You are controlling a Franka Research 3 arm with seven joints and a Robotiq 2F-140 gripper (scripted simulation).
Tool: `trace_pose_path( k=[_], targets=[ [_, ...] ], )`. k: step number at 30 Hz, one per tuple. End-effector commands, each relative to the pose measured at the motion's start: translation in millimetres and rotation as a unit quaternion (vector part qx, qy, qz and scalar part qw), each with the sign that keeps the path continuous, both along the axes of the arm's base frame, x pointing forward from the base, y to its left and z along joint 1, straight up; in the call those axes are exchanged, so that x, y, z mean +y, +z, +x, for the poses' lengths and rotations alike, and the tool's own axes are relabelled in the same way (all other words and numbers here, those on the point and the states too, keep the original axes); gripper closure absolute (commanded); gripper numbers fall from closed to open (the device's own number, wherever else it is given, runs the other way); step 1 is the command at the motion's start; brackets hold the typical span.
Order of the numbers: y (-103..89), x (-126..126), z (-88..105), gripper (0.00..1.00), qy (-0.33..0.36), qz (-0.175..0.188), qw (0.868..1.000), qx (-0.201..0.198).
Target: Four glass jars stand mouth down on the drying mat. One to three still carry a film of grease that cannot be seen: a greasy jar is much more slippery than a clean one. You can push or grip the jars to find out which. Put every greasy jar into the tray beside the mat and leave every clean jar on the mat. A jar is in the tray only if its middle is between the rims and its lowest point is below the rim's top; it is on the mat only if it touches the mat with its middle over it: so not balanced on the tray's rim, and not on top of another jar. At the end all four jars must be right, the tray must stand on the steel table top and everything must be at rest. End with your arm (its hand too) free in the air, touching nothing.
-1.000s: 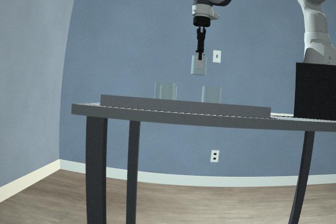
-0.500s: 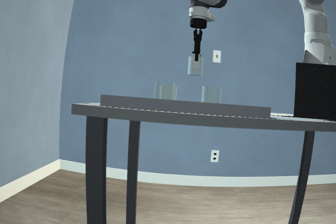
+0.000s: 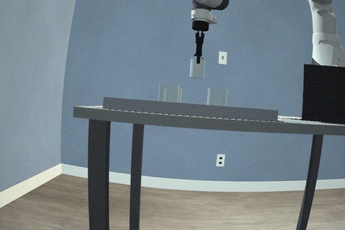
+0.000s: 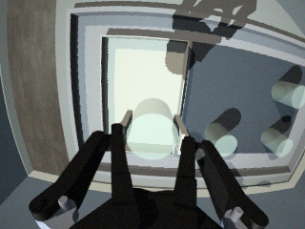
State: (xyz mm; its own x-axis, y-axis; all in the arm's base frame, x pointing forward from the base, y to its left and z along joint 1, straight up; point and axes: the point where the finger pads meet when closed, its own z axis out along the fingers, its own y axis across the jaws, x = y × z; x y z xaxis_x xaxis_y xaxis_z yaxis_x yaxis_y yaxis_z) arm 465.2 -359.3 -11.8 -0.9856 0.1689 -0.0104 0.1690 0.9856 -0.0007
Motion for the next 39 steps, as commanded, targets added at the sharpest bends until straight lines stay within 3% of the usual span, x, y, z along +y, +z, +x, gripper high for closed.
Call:
trace_pose_path(
  k=[1, 6, 15, 39],
  targets=[
    [-0.3, -8.8, 0.4, 1.0, 0.013, 0.004, 1.0, 0.003],
    [-0.4, -25.1, 2.8, 1.0, 0.013, 0.004, 1.0, 0.003],
    [-0.4, -31.6, 3.8, 1.0, 0.013, 0.004, 1.0, 0.003],
    [-58.7, -31.3, 4.1, 1.0, 0.013, 0.004, 1.0, 0.003]
  ],
)
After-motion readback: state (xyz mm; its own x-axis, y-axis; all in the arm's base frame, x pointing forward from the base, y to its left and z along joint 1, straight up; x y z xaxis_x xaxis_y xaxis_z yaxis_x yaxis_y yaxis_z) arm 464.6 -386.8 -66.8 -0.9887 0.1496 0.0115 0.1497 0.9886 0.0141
